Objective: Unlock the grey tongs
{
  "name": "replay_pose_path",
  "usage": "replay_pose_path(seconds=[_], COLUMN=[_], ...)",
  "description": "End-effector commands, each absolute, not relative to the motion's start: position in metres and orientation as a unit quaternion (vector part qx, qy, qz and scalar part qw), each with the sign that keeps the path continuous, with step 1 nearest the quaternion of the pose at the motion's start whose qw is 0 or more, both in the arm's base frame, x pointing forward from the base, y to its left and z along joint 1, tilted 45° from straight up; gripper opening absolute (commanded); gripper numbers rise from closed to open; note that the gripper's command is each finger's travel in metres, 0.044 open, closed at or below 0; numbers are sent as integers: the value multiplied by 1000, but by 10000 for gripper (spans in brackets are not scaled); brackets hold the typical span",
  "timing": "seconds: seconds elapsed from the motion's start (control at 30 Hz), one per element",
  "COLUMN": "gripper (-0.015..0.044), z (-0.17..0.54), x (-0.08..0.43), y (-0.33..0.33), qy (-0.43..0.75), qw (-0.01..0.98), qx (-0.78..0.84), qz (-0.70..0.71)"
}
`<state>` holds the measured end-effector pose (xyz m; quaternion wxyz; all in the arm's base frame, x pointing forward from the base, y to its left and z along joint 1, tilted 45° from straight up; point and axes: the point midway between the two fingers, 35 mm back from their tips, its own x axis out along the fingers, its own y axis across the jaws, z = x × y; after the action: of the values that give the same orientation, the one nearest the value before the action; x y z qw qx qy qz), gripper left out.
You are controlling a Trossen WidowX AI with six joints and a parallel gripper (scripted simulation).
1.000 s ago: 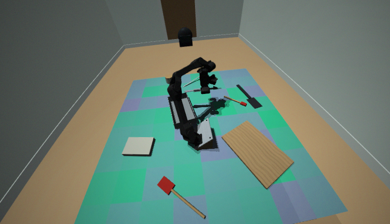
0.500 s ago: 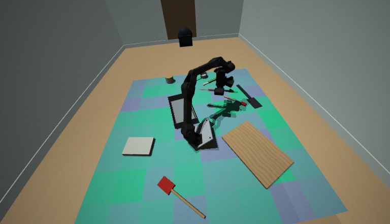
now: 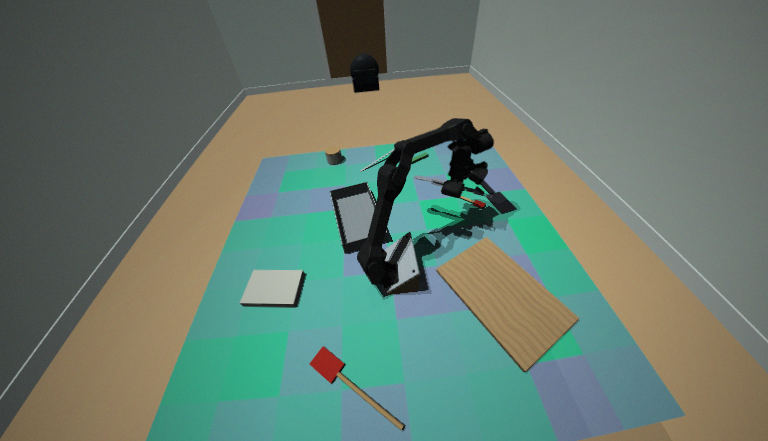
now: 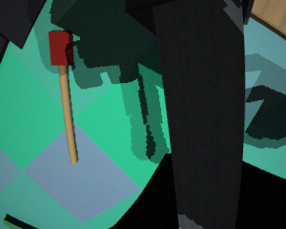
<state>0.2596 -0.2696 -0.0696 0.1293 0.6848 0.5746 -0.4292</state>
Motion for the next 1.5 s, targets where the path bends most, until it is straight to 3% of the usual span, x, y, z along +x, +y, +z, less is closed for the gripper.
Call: replay_pose_path(seconds=[0.0,0.73,1.3,1.47], gripper=[-150,-150,-150,-150], z=[-71,-100,-114,-115], x=[248,83,-59,-71], y=[-285,-357,-362,-360], qy=[558,408,275,263], qw=[121,-53,-216,-231], qx=[687,674,619,612], qz=[-450,-613,-703,-709])
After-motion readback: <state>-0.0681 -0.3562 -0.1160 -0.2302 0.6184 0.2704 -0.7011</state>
